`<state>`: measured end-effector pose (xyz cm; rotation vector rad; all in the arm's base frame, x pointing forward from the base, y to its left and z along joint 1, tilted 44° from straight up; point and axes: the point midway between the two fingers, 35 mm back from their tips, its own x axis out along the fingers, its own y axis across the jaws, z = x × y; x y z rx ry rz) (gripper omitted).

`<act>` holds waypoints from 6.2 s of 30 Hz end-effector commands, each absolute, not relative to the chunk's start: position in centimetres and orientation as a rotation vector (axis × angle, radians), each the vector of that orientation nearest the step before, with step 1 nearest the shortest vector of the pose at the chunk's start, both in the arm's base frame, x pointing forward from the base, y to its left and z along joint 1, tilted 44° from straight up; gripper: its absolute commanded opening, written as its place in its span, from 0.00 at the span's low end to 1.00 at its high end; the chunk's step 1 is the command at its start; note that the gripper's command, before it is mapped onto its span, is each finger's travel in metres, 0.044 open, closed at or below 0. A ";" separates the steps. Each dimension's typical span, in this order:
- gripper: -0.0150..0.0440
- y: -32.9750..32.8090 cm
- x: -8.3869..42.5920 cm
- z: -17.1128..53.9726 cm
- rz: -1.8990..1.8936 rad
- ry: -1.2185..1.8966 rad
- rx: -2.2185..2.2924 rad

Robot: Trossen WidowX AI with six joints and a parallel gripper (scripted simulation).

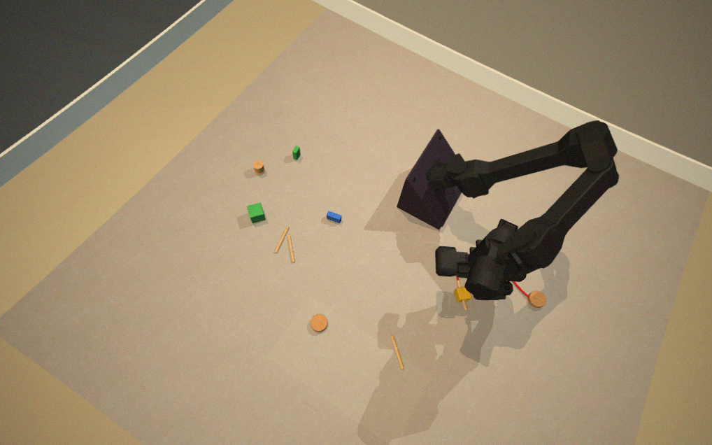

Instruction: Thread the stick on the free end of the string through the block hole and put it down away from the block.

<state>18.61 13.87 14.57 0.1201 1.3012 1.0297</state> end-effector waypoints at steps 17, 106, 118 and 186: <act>0.46 15.5 20.7 15.9 -0.188 1.815 1.269; 0.46 20.9 22.0 12.7 -1.664 1.592 2.125; 0.46 22.2 21.6 11.4 -1.664 1.598 2.127; 0.25 24.8 24.2 13.2 -1.687 1.616 2.004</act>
